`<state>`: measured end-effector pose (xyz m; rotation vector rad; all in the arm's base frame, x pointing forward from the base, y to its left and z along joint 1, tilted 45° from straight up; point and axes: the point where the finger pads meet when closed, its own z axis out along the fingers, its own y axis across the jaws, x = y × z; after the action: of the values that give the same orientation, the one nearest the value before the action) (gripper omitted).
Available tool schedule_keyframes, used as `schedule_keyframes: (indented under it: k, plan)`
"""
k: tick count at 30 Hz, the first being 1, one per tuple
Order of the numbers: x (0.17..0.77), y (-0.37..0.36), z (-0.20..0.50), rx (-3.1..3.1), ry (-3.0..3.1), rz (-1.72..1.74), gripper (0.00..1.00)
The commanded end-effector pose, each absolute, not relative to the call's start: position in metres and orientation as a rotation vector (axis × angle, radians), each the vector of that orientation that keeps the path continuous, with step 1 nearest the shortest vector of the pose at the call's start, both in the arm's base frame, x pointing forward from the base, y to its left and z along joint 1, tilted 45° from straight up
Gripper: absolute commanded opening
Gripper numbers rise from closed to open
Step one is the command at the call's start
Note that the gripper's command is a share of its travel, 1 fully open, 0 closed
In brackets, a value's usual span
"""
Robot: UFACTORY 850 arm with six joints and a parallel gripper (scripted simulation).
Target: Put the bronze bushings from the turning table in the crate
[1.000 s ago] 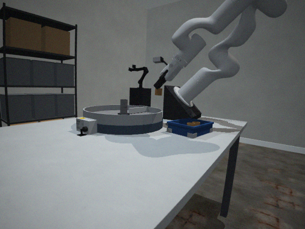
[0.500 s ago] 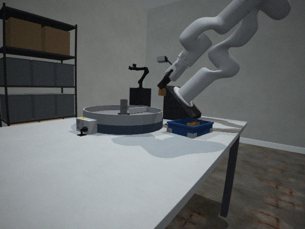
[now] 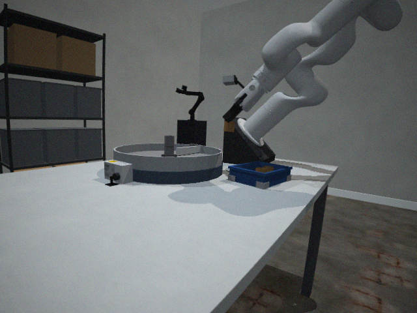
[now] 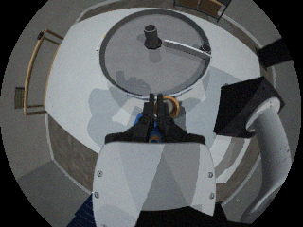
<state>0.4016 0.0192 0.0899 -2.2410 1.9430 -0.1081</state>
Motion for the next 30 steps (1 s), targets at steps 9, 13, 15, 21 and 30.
schedule_keyframes:
  k: [9,13,15,21,30]
  plan:
    - [0.422,0.053,0.124,-2.295,1.990,0.043,0.00]
    - [0.426,0.059,0.130,-2.295,1.990,0.043,0.00]
    - [0.426,0.059,0.130,-2.295,1.990,0.043,0.00]
    - [0.426,0.059,0.130,-2.295,1.990,0.043,0.00]
    - [0.431,0.069,0.139,-2.295,1.990,0.043,0.00]
